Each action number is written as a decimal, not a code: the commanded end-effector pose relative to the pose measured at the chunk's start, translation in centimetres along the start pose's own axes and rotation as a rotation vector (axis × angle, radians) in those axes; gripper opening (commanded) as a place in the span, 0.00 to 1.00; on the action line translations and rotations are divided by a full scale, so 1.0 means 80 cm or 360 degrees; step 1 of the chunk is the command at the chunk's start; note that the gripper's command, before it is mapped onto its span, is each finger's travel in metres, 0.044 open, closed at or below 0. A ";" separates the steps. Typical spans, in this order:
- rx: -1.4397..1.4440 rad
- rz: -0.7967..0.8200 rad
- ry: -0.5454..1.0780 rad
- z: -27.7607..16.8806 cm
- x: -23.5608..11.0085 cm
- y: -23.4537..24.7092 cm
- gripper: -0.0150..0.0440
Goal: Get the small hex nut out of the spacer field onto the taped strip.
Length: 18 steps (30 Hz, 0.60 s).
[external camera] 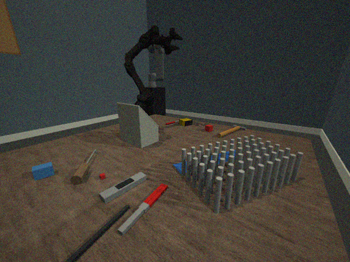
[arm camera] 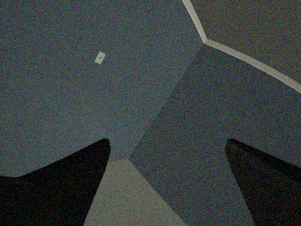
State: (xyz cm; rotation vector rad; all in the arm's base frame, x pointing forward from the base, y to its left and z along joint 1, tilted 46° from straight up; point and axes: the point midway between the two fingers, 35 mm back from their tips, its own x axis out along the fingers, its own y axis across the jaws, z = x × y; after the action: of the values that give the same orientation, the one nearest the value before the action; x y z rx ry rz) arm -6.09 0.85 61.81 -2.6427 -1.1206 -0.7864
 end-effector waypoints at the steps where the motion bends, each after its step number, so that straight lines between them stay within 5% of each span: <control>1: 0.0017 0.0010 0.0001 0.000 0.001 0.001 0.98; 18: 0.1537 0.0567 -0.0168 0.188 0.207 0.122 1.00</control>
State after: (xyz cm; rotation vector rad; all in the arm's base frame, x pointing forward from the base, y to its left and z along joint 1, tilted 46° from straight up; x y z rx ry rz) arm 11.37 7.77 60.20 -2.1242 -0.8392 -0.1200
